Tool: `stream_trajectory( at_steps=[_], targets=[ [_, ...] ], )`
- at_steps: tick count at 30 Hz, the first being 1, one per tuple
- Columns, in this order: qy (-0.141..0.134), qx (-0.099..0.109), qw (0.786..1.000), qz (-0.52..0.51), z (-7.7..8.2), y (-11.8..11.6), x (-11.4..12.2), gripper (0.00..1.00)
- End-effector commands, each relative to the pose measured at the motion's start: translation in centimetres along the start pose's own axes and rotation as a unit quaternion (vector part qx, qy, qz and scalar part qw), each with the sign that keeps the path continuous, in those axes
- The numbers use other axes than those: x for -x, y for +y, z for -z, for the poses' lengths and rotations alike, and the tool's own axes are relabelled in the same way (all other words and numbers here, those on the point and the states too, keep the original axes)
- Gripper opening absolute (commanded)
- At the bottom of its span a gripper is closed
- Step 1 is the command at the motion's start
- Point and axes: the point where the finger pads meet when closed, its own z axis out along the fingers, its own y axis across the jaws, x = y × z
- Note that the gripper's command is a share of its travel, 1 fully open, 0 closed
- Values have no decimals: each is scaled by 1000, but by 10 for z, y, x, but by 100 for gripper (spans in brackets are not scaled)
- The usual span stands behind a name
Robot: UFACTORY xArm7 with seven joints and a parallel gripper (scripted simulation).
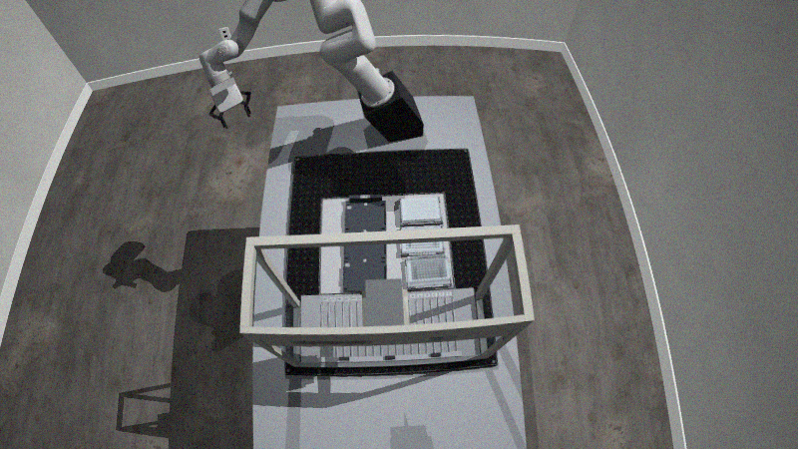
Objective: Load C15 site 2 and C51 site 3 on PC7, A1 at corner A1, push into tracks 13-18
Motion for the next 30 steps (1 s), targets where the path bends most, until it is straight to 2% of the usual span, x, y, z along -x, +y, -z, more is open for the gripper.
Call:
stream_trajectory(
  at_steps=[1, 3, 6, 11, 14, 19, 22, 29, 30],
  targets=[
    [-32, -11, 999, 10, 5, 13, -7, 100],
    [-32, -11, 999, 10, 6, 18, -10, 100],
    [-77, -24, 996, 27, 8, 29, -19, 100],
    [-79, -25, 996, 28, 11, 49, -35, 100],
    [-123, -36, 991, 48, 10, 59, -46, 100],
    [-123, -36, 991, 48, 10, 69, -57, 100],
    [-164, -45, 983, 71, 7, 78, -69, 100],
    [-164, -45, 983, 71, 3, 98, -95, 100],
    [-178, -47, 980, 80, 2, 101, -99, 100]
  ],
)
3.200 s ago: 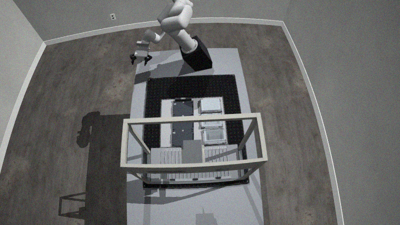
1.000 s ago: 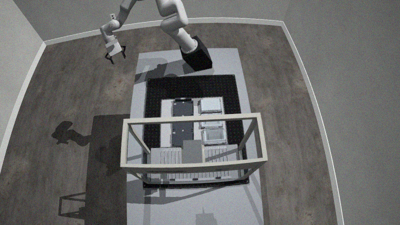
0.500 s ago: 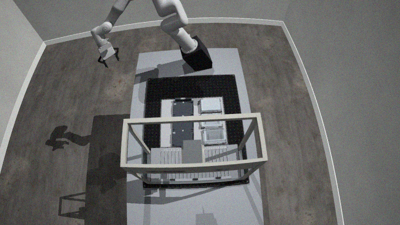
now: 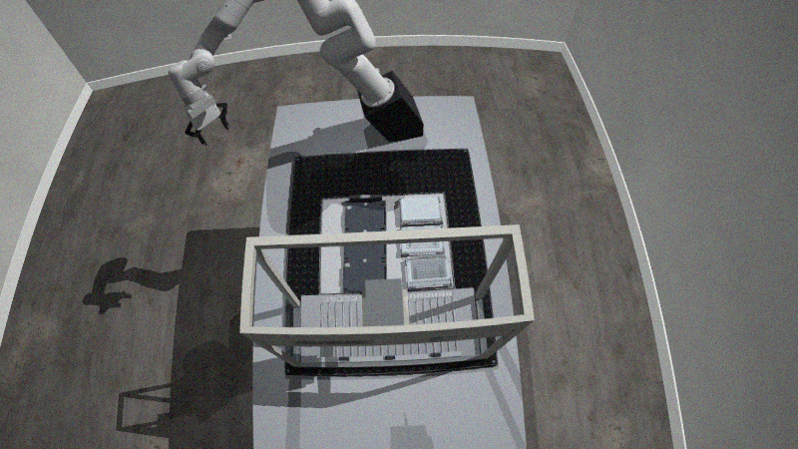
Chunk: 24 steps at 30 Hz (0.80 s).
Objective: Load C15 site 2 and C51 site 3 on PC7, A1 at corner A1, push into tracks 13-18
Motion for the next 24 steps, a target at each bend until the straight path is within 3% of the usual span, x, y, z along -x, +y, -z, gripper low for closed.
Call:
stream_trajectory(
  at_steps=[1, 6, 8, 15, 17, 23, 24],
  targets=[
    [-28, -3, 999, 18, 3, 13, -12, 100],
    [-32, -4, 999, 20, 4, 22, -24, 100],
    [-59, -7, 997, 39, 4, 28, -33, 100],
    [-61, -7, 997, 41, 4, 47, -61, 100],
    [-86, -9, 994, 62, 3, 51, -70, 100],
    [-88, -9, 994, 63, 2, 60, -88, 100],
    [-100, -9, 992, 74, 1, 62, -93, 100]
  ],
)
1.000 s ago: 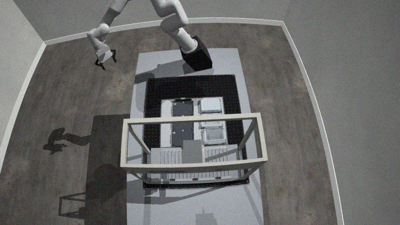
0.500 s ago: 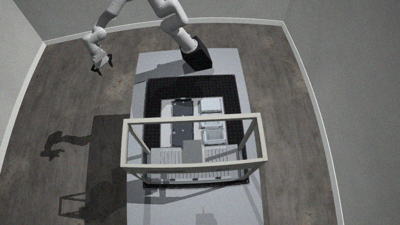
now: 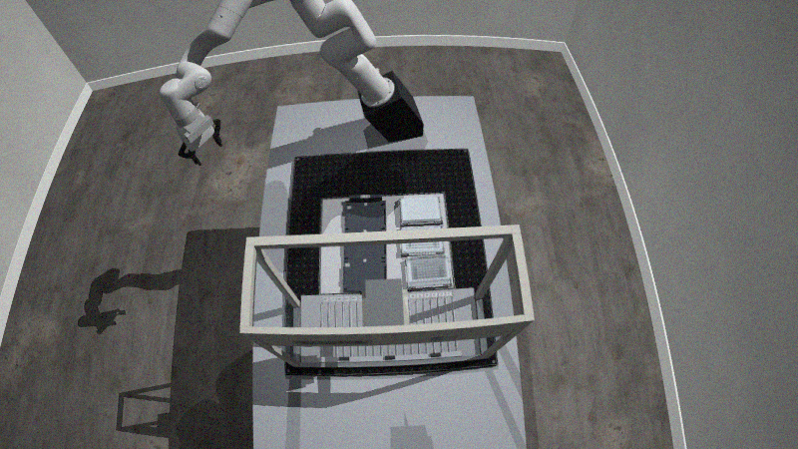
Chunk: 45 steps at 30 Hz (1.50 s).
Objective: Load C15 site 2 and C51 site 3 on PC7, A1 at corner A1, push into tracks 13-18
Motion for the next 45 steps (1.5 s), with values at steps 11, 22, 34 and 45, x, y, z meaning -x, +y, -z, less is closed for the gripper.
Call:
stream_trajectory(
  at_steps=[11, 22, 34, 45],
  targets=[
    [-48, 2, 998, 45, 2, 30, -51, 100],
    [-53, 1, 997, 49, -1, 45, -90, 100],
    [-90, -7, 993, 72, -12, 55, -137, 100],
    [-119, -9, 989, 92, -27, 60, -190, 100]
  ],
)
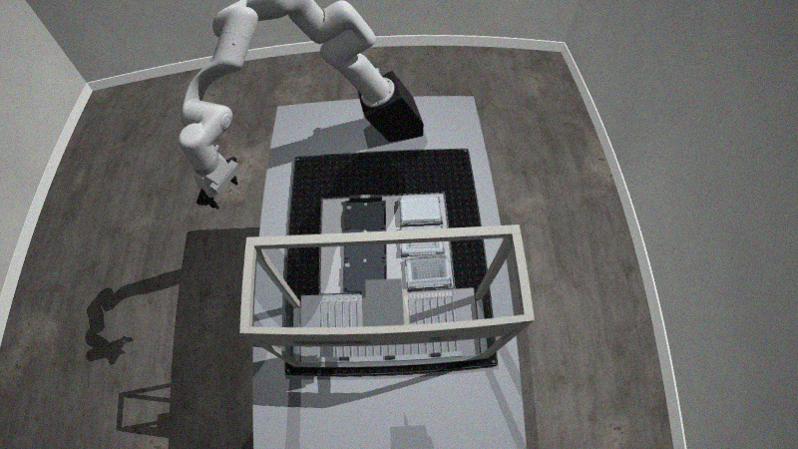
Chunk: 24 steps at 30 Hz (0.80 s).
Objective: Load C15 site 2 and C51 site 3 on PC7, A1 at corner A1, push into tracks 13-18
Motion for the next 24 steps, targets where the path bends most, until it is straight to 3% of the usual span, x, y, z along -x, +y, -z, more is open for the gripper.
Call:
stream_trajectory(
  at_steps=[1, 8, 14, 18, 20, 24],
  targets=[
    [-12, 2, 1000, 10, 1, 6, -20, 100],
    [-12, 2, 1000, 10, -1, 10, -45, 100],
    [-36, 0, 999, 19, -4, 13, -75, 100],
    [-36, 0, 999, 19, -7, 14, -94, 100],
    [-55, 1, 998, 26, -8, 14, -104, 100],
    [-55, 1, 998, 26, -9, 14, -114, 100]
  ],
)
